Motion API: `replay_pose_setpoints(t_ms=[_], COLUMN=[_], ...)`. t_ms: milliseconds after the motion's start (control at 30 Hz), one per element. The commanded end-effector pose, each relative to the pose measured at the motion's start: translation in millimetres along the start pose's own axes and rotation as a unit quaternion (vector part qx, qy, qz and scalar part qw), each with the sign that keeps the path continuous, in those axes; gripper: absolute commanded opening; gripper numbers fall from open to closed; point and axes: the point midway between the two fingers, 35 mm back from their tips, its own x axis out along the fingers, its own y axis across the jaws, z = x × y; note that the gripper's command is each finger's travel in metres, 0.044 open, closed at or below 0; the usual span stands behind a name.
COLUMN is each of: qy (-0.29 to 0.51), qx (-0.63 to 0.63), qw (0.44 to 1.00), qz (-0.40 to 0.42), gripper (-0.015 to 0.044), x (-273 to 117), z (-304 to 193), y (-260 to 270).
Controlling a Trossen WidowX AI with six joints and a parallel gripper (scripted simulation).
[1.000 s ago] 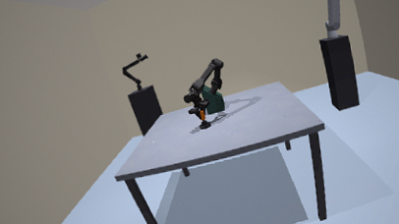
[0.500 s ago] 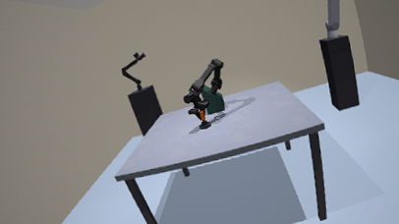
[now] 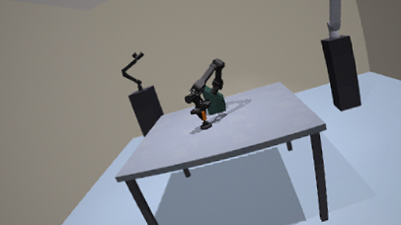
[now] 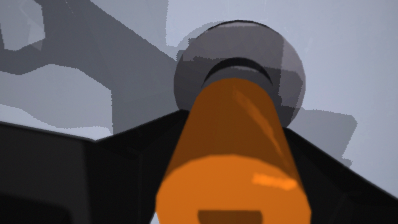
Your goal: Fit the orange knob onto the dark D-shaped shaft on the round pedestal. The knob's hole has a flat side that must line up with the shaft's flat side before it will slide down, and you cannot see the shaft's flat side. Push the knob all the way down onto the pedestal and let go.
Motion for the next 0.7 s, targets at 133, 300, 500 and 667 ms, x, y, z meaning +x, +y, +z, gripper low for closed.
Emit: replay_pose_setpoints(t_ms=[133, 300, 500, 667], qy=[-0.001, -0.001, -0.001, -0.001], qx=[-0.035, -0.035, -0.035, -0.035], qw=[0.999, 0.999, 0.999, 0.999], qz=[-0.004, -0.004, -0.004, -0.004], gripper=[0.0000, 0.0000, 0.0000, 0.0000], x=[-2.4, -0.1, 2.1, 1.0], z=[1.4, 0.0, 0.1, 0.2], y=[-1.2, -2.5, -2.7, -2.7])
